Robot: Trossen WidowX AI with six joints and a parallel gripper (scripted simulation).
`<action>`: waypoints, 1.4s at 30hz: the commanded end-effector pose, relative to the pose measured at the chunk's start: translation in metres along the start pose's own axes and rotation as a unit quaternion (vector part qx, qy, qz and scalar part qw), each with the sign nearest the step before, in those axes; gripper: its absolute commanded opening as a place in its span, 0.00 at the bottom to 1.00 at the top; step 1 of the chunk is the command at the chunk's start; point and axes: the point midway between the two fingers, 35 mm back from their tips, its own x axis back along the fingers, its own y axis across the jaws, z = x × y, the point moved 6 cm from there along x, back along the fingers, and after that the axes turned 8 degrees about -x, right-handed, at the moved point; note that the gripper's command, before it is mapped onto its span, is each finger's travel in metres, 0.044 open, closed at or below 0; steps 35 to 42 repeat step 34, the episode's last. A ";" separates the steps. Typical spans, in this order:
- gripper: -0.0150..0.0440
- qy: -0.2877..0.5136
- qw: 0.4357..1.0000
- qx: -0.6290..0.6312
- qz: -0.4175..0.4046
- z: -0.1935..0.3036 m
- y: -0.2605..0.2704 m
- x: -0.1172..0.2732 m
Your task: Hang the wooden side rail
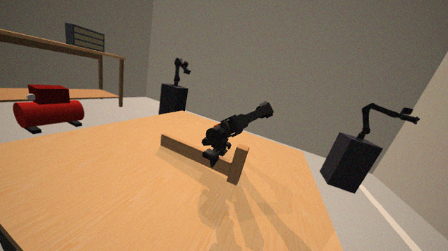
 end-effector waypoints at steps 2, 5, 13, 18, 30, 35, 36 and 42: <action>0.92 0.001 1.000 0.001 -0.001 -0.001 0.000 0.014; 1.00 0.004 1.000 0.003 -0.003 -0.001 0.000 0.038; 1.00 0.004 1.000 0.003 -0.003 -0.004 0.000 0.040; 1.00 0.004 1.000 0.003 -0.003 -0.031 0.006 0.040; 1.00 0.004 1.000 0.002 -0.005 -0.027 0.005 0.041; 1.00 0.004 1.000 0.002 -0.005 -0.027 0.005 0.041; 1.00 0.004 1.000 0.002 -0.005 -0.027 0.005 0.041; 1.00 0.004 1.000 0.002 -0.005 -0.027 0.005 0.041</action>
